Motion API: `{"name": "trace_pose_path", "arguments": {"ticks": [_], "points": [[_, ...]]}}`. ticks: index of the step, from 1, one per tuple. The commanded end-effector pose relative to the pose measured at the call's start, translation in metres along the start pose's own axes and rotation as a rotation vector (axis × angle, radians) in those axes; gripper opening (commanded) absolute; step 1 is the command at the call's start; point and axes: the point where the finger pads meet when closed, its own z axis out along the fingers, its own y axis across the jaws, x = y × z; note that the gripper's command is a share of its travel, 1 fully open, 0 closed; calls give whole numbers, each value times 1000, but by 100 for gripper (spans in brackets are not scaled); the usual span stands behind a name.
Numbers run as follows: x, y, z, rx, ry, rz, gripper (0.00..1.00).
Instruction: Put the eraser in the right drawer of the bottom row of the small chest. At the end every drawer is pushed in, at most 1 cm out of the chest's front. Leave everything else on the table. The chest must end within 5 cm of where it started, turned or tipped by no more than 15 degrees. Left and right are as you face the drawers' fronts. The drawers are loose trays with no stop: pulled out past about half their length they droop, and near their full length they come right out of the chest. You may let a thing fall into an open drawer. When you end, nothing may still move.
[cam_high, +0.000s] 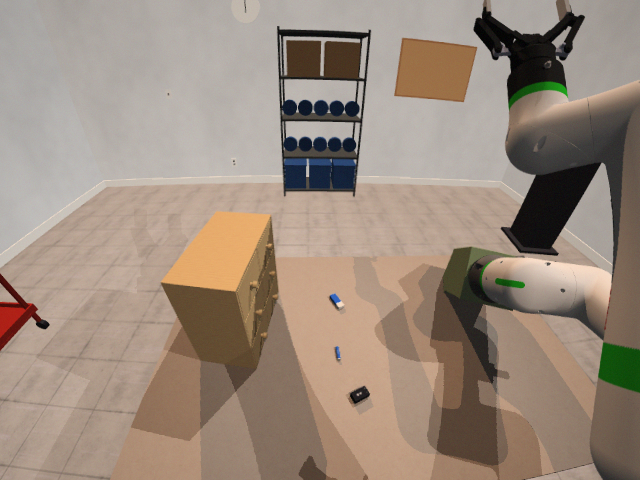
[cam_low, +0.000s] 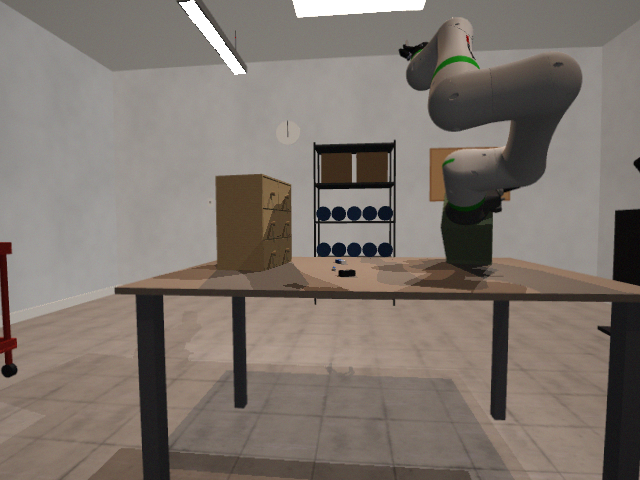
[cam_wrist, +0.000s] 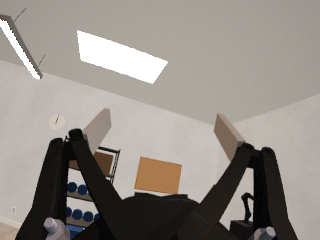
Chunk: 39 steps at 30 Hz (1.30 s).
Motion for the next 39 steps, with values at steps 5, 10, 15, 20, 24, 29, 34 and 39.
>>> {"name": "trace_pose_path", "arguments": {"ticks": [5, 10, 15, 20, 24, 29, 34, 39], "points": [[0, 0, 1, 8, -3, 0, 100], [0, 0, 1, 8, -3, 0, 100], [26, -46, 8, 129, 66, -1, 100], [26, -46, 8, 129, 66, -1, 100], [47, -97, 8, 262, 123, 0, 100], [47, -97, 8, 262, 123, 0, 100], [62, -151, 1, 406, 166, 1, 100], [72, -205, -13, 559, 193, 2, 100]]}}
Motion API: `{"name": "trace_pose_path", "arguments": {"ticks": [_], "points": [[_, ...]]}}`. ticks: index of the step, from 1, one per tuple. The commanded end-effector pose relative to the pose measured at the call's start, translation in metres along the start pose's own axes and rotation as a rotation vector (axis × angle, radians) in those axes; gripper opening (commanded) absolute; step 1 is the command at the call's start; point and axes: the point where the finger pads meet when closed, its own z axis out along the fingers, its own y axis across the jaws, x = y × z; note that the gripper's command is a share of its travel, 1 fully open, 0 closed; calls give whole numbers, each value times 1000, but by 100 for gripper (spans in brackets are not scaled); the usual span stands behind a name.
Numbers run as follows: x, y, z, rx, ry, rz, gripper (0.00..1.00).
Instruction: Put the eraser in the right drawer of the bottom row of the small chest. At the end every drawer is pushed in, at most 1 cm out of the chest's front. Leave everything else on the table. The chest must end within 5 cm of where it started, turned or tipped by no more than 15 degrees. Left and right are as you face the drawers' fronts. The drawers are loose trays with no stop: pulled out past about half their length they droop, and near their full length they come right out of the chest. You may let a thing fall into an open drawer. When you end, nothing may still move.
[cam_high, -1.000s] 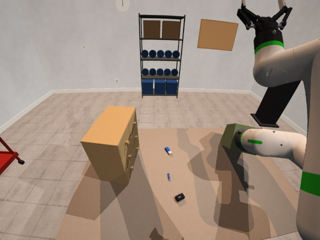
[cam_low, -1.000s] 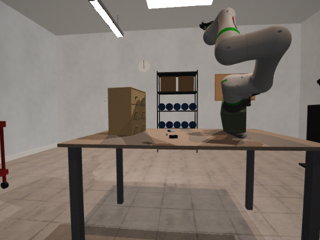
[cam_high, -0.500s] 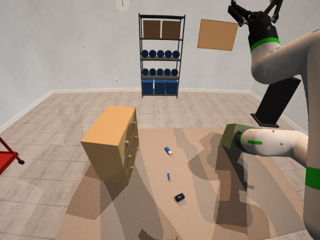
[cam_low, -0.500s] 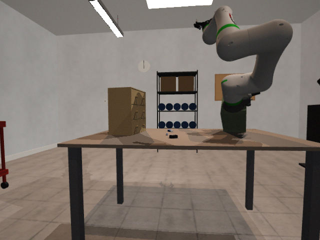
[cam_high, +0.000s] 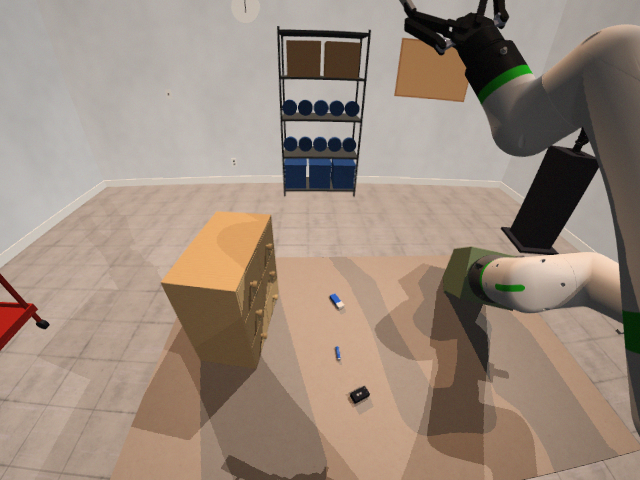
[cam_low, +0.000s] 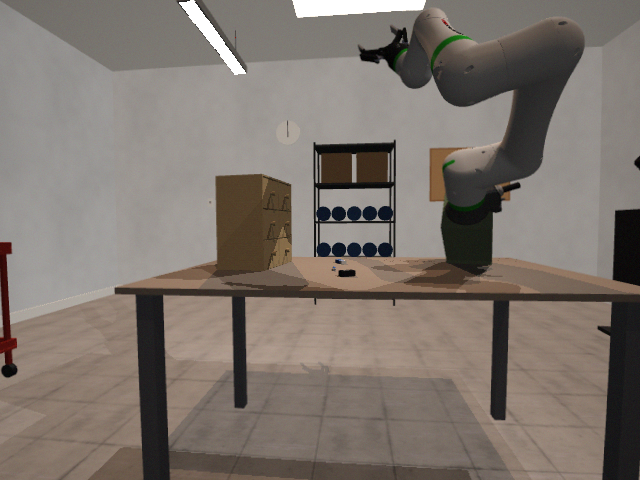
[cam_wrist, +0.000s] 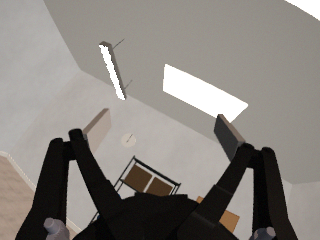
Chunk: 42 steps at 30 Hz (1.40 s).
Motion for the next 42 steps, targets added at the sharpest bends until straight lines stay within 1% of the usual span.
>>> {"name": "trace_pose_path", "arguments": {"ticks": [1, 4, 5, 6, 8, 9, 10, 12, 13, 14, 15, 17, 18, 21, 22, 25, 26, 28, 29, 30, 34, 35, 36, 37, 39, 40, 42], "points": [[10, -72, 18, 227, 10, 18, 100], [10, -74, 19, 227, 10, 18, 100], [9, -118, 16, 387, 6, 33, 100], [9, -129, 18, 387, 6, 33, 100], [9, -130, 18, 387, 6, 33, 100], [4, -167, 9, 543, -14, 47, 100], [4, -180, 9, 547, -15, 48, 100], [4, -184, 9, 547, -15, 48, 100], [-4, -217, -4, 696, -50, 61, 100], [-5, -230, -6, 704, -52, 62, 100], [-5, -235, -6, 704, -52, 62, 100], [-5, -235, -6, 704, -52, 62, 100], [-17, -277, -27, 855, -104, 74, 100], [-18, -279, -28, 855, -104, 74, 100], [-32, -315, -53, 999, -171, 82, 100], [-33, -318, -54, 999, -171, 82, 100], [-50, -349, -83, 1132, -250, 87, 100], [-50, -349, -83, 1132, -250, 87, 100], [-65, -369, -110, 1244, -333, 86, 100], [-67, -373, -113, 1254, -340, 86, 100], [-67, -373, -113, 1254, -340, 86, 100], [-85, -390, -143, 1363, -437, 81, 100], [-85, -390, -143, 1363, -437, 81, 100], [-102, -400, -173, 1455, -536, 71, 100], [-102, -400, -173, 1459, -540, 70, 100], [-118, -406, -200, 1532, -635, 56, 100], [-118, -406, -200, 1540, -645, 55, 100]]}}
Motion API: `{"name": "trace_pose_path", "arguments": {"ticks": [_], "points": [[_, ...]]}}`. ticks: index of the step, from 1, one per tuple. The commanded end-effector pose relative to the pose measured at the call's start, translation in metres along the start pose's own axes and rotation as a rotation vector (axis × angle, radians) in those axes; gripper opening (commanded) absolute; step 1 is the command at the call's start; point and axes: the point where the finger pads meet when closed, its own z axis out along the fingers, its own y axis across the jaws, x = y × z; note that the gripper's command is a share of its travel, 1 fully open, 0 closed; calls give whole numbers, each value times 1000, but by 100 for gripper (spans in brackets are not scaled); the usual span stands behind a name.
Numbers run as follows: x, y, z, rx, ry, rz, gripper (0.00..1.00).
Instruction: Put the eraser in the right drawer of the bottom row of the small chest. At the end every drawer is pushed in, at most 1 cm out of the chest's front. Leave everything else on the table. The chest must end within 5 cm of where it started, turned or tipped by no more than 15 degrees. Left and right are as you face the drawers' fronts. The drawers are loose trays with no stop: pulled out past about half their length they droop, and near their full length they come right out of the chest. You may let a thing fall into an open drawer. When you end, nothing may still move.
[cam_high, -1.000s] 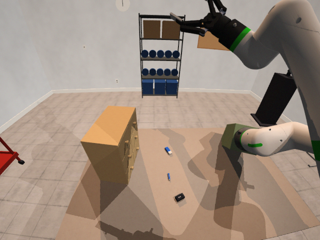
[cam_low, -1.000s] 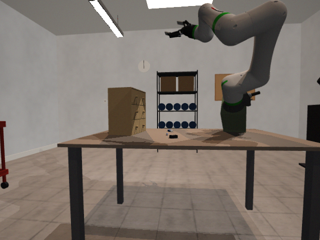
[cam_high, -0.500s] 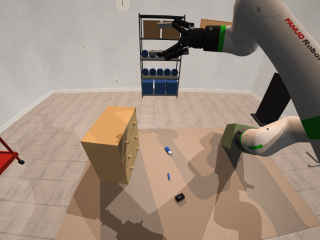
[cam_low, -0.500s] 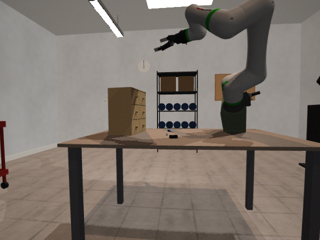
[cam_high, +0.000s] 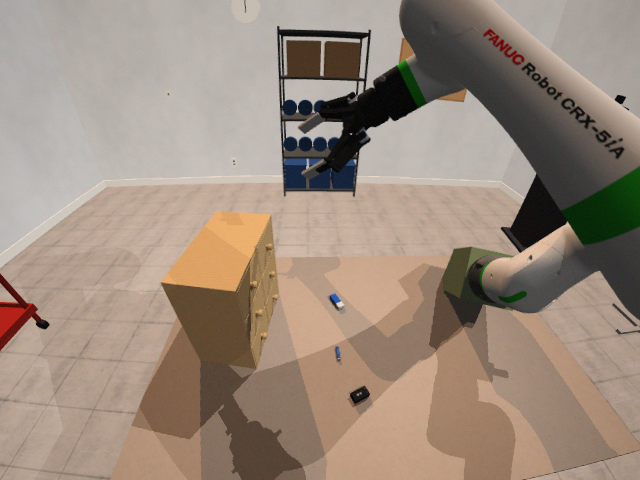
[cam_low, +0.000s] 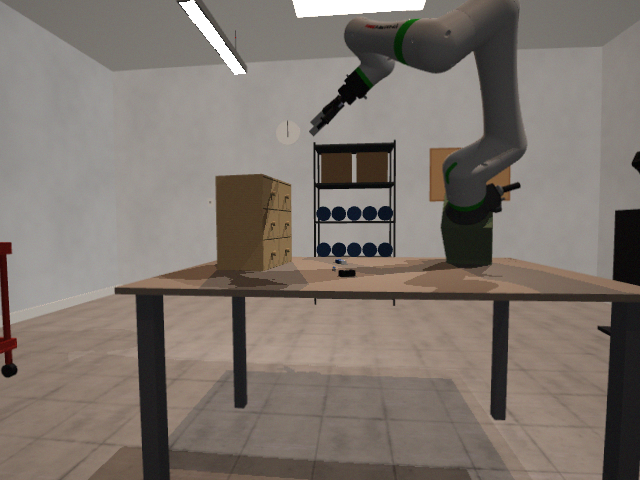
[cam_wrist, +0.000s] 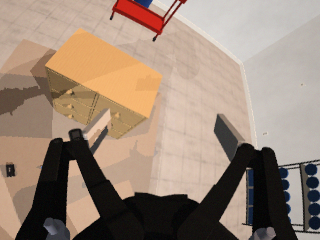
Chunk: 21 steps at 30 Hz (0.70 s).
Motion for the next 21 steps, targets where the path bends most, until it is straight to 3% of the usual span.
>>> {"name": "trace_pose_path", "arguments": {"ticks": [1, 3, 4, 5, 6, 9, 12, 13, 17, 21], "points": [[-44, -42, 19, 180, -195, 74, 100], [-44, -42, 19, 180, -195, 74, 100], [-64, -57, 20, 241, -284, 107, 100], [-64, -57, 20, 241, -284, 107, 100], [-82, -71, 18, 292, -369, 139, 100], [-82, -71, 18, 292, -369, 139, 100], [-120, -97, 4, 391, -585, 216, 100], [-120, -97, 4, 392, -586, 216, 100], [-145, -112, -14, 446, -763, 276, 100], [-151, -116, -20, 459, -820, 294, 100]]}}
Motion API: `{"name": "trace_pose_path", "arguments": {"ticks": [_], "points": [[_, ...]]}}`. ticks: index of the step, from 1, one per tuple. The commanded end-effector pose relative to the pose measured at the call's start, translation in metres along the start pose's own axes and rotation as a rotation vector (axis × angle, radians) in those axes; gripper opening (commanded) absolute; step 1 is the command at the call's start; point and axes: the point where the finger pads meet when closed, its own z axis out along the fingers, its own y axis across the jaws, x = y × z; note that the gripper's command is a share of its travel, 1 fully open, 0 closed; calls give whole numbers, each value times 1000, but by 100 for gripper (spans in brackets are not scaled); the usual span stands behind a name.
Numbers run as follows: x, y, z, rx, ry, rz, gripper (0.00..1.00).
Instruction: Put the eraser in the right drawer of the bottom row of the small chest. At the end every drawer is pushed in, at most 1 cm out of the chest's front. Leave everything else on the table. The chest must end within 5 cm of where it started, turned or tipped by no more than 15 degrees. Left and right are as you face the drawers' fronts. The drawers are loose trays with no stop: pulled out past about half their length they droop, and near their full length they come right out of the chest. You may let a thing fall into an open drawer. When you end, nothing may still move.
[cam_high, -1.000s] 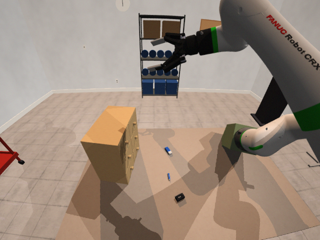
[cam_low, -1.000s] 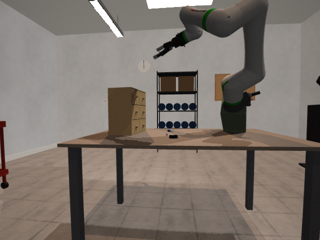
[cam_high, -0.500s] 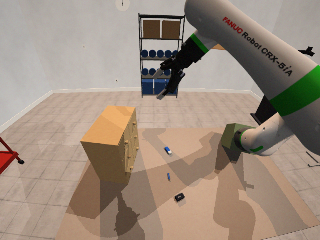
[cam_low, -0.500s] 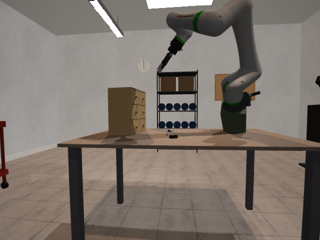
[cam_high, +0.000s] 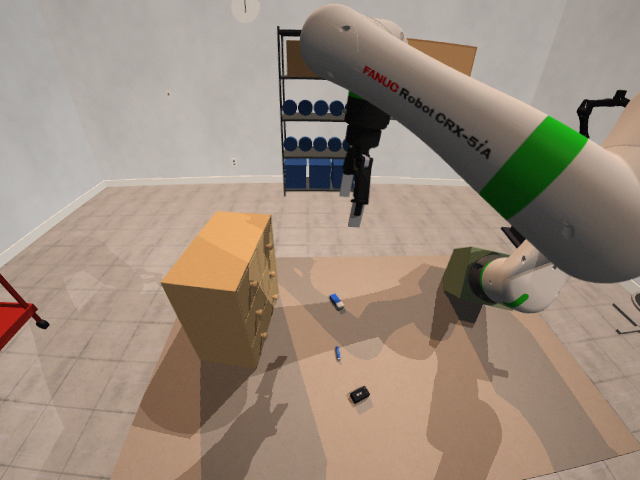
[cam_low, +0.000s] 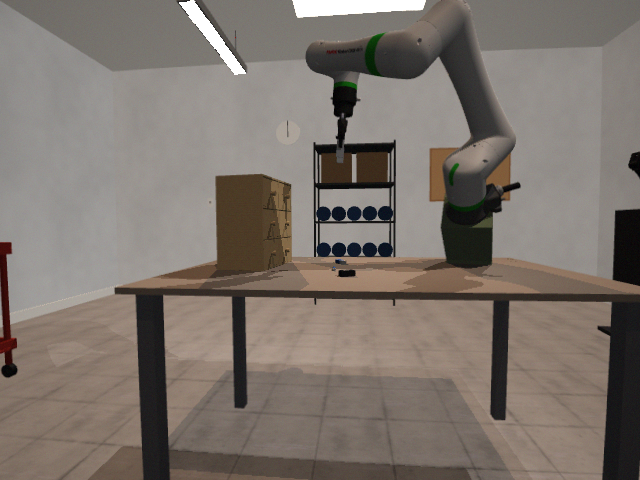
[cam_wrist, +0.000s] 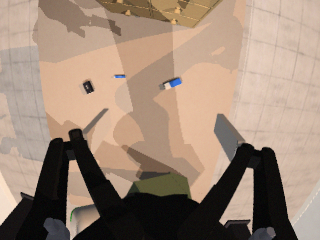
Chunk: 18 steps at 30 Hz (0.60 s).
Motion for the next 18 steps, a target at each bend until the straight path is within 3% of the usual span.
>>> {"name": "trace_pose_path", "arguments": {"ticks": [1, 18], "points": [[-13, -5, 7, 34, -77, 31, 100], [-13, -5, 7, 34, -77, 17, 100]]}}
